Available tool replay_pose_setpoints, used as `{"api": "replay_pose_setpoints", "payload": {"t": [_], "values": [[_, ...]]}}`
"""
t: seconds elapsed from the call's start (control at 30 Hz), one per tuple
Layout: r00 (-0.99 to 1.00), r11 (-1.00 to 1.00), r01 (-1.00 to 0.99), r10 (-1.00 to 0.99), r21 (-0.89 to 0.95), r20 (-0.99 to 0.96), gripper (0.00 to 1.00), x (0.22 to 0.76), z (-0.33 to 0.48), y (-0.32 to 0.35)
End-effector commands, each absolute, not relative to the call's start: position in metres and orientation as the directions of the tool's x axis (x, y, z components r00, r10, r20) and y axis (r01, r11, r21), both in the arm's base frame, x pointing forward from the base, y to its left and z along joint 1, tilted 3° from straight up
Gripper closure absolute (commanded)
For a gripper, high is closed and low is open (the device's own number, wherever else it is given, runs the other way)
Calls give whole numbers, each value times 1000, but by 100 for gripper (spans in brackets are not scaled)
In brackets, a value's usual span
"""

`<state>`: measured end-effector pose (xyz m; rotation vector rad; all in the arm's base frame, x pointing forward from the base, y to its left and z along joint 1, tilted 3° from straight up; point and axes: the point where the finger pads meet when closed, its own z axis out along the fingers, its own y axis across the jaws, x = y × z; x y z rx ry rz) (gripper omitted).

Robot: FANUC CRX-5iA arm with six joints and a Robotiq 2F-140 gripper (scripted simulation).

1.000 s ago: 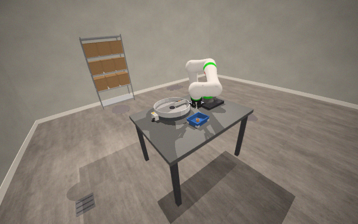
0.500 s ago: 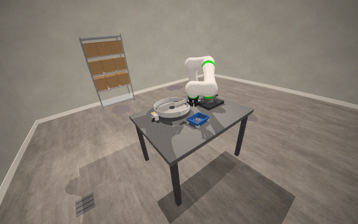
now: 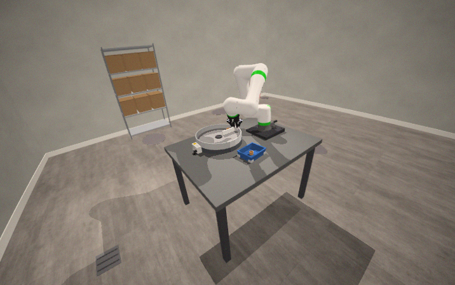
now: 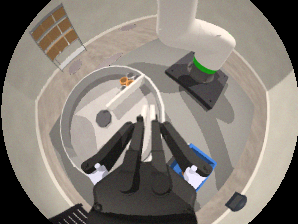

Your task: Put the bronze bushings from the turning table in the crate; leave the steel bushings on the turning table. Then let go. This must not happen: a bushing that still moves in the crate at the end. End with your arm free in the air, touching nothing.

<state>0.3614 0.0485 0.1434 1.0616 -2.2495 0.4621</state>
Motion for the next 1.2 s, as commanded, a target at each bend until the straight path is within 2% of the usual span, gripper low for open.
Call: {"api": "replay_pose_setpoints", "payload": {"t": [0.0, 0.23, 0.33, 1.17], "values": [[-503, 615, -787, -583, -58, 639, 94, 360, 146, -21], [-503, 615, -787, -583, -58, 639, 94, 357, 150, -116], [-503, 615, -787, -583, -58, 639, 94, 358, 150, -135], [-503, 615, -787, -583, -58, 639, 94, 358, 145, -135]]}}
